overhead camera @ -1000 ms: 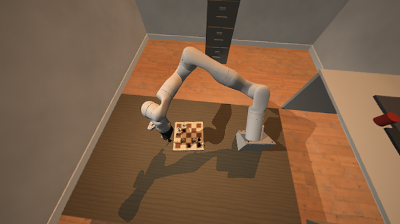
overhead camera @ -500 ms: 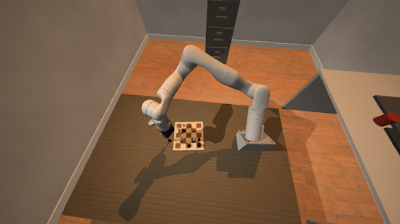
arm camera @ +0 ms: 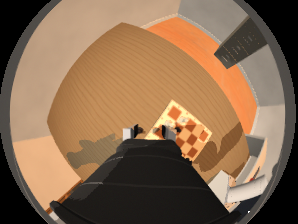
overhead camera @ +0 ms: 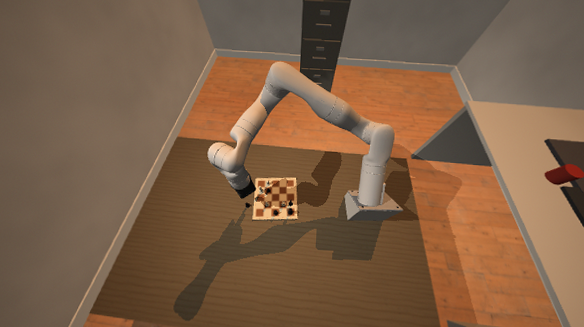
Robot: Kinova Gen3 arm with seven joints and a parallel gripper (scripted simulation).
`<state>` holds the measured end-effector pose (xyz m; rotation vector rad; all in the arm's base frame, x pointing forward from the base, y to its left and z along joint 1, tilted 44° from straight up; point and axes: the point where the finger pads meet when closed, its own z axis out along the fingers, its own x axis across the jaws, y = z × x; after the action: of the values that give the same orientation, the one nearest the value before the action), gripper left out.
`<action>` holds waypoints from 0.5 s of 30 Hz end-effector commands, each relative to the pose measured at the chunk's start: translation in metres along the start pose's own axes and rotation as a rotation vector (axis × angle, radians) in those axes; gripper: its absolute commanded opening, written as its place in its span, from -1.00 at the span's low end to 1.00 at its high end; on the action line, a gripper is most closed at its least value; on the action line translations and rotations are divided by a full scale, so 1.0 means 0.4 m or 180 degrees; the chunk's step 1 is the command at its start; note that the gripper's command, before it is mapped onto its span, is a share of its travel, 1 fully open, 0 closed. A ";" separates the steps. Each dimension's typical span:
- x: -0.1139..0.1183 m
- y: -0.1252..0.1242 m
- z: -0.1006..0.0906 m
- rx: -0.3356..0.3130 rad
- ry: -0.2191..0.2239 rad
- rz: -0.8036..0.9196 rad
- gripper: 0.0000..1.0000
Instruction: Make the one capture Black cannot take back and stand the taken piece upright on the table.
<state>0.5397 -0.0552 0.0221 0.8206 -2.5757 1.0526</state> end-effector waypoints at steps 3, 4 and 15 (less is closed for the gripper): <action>0.014 -0.011 -0.013 0.0013 -0.0019 0.0454 1.00; 0.014 -0.011 -0.013 0.0013 -0.0019 0.0454 1.00; 0.054 -0.021 -0.021 0.0012 -0.0020 0.1653 1.00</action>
<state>0.5263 -0.0644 0.0367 0.1940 -2.8422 1.1677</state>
